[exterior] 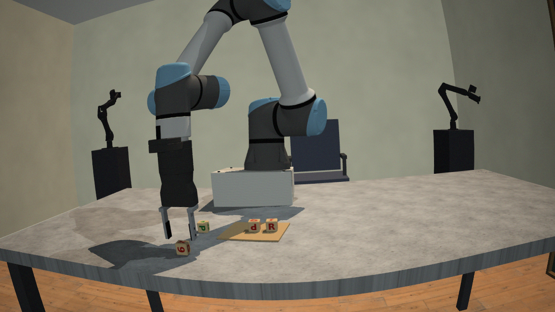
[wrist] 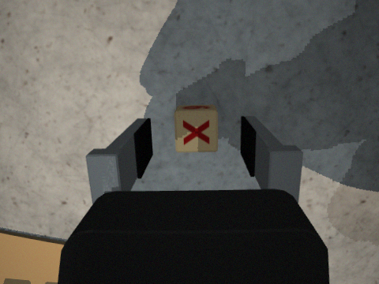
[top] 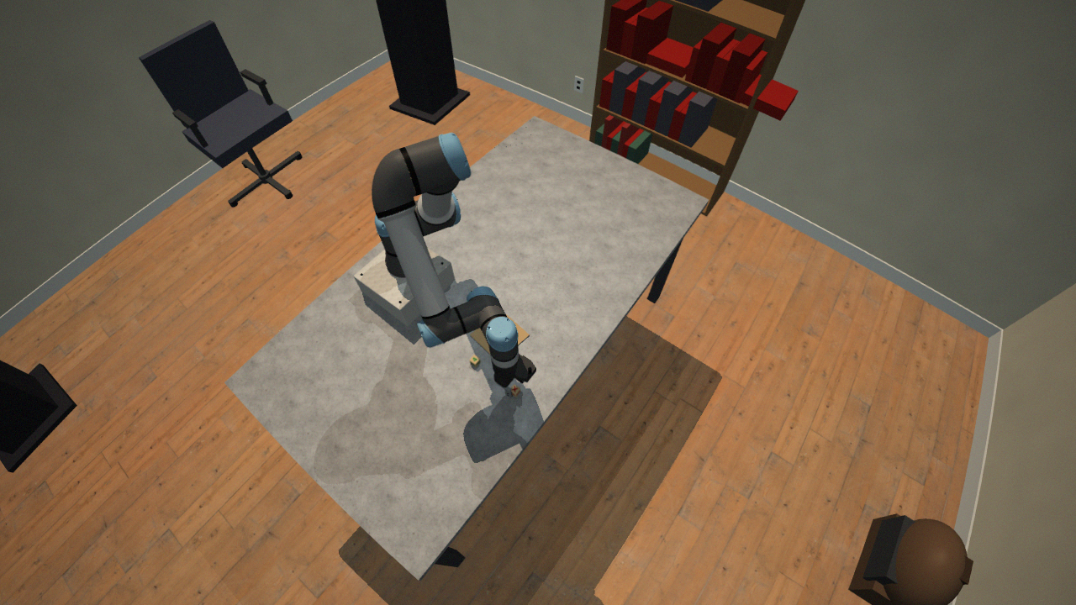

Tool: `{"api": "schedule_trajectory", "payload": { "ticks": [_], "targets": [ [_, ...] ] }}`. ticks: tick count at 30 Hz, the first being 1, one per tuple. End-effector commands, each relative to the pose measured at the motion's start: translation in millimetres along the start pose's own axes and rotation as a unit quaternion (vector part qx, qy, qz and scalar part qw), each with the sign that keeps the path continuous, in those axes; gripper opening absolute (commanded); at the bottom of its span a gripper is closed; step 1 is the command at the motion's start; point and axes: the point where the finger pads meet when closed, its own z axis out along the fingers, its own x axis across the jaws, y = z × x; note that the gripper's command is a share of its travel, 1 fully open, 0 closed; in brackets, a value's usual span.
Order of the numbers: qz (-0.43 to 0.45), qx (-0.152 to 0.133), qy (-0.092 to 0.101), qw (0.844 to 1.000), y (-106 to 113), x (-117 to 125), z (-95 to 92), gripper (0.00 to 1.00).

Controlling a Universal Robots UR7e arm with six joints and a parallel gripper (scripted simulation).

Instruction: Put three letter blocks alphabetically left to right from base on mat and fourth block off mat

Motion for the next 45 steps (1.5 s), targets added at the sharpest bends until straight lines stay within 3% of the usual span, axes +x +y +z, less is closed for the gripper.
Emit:
{"api": "schedule_trajectory", "payload": {
  "ticks": [1, 22, 45],
  "targets": [
    [0.001, 0.0, 0.0, 1.0, 0.7, 1.1, -0.5, 1.0],
    [0.001, 0.0, 0.0, 1.0, 0.9, 1.0, 0.7, 1.0],
    [0.001, -0.001, 0.0, 1.0, 1.7, 0.6, 32.5, 1.0]
  ]
}}
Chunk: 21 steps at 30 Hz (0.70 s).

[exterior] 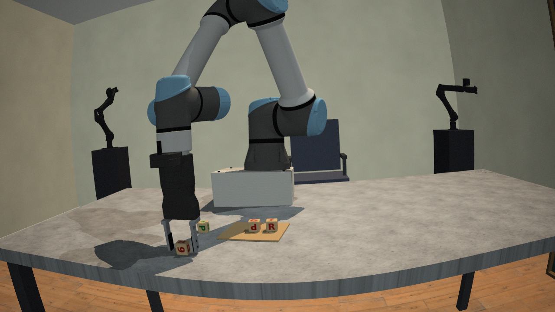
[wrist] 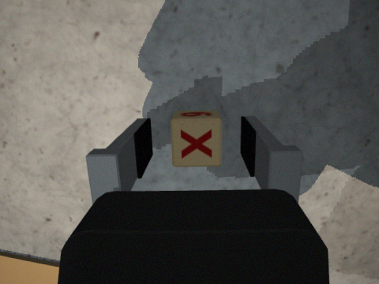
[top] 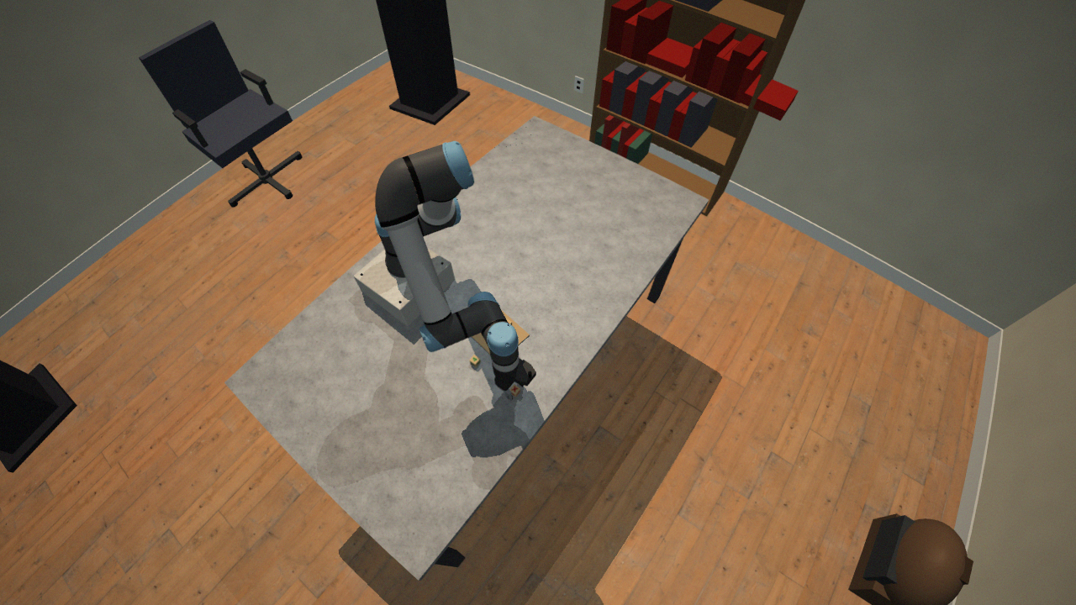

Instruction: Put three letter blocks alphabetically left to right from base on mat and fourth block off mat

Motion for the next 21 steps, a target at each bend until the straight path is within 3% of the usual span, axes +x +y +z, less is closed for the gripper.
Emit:
{"api": "schedule_trajectory", "payload": {
  "ticks": [1, 21],
  "targets": [
    [0.001, 0.0, 0.0, 1.0, 1.1, 1.1, 6.6, 1.0],
    [0.001, 0.001, 0.001, 1.0, 0.0, 1.6, 5.5, 1.0]
  ]
}}
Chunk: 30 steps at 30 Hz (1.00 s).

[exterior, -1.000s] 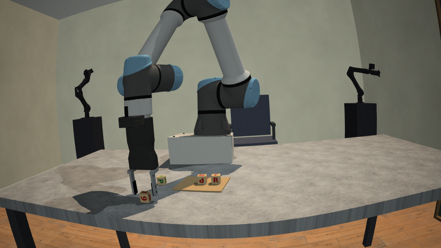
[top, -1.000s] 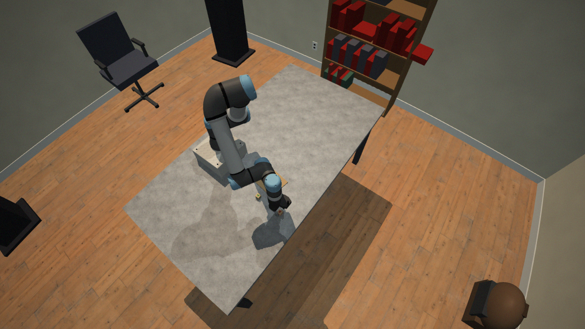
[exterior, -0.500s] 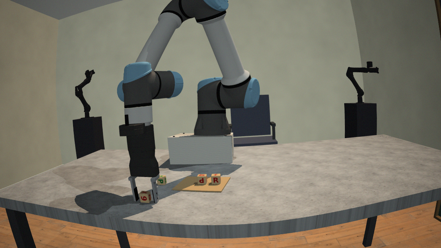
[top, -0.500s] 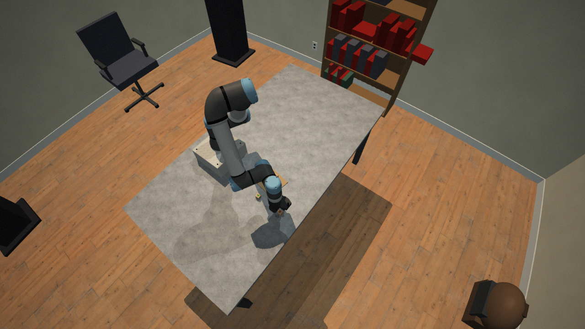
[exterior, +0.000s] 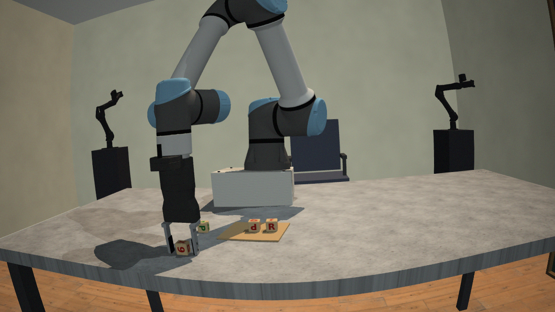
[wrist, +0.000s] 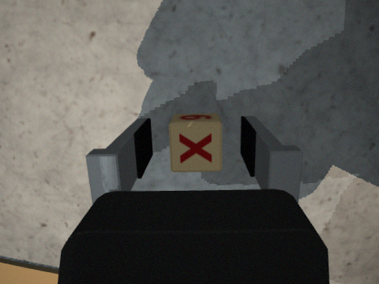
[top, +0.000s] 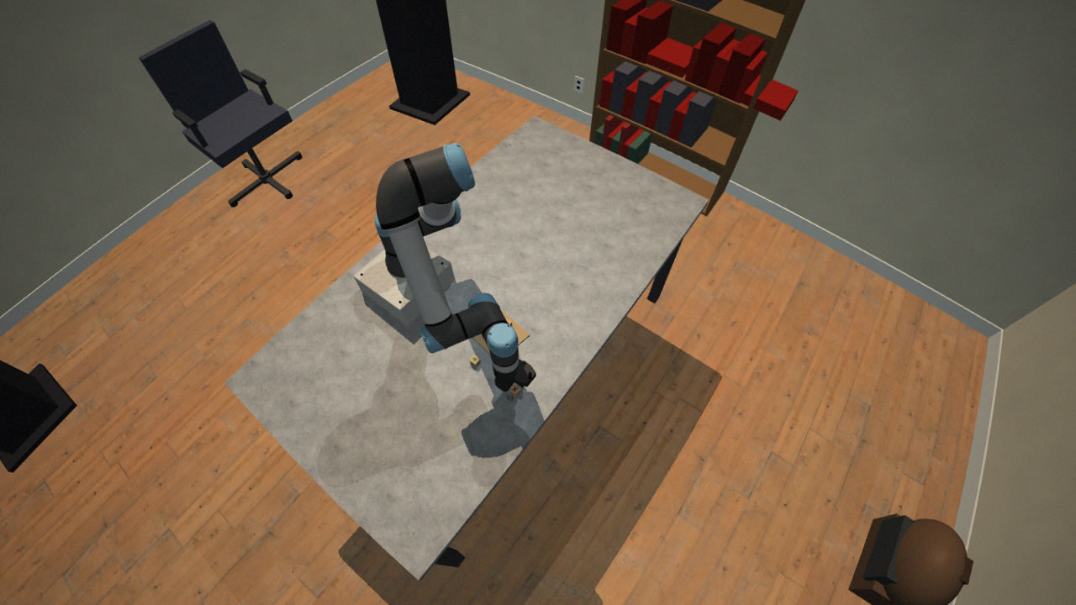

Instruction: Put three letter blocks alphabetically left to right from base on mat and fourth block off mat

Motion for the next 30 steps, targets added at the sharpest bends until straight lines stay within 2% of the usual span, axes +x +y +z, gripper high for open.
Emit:
{"api": "schedule_trajectory", "payload": {
  "ticks": [1, 18, 19, 30],
  "targets": [
    [0.001, 0.0, 0.0, 1.0, 0.5, 1.3, -0.5, 1.0],
    [0.001, 0.0, 0.0, 1.0, 0.5, 1.3, -0.5, 1.0],
    [0.001, 0.0, 0.0, 1.0, 0.5, 1.3, -0.5, 0.79],
    [0.001, 0.0, 0.0, 1.0, 0.5, 1.3, -0.5, 0.79]
  ]
}}
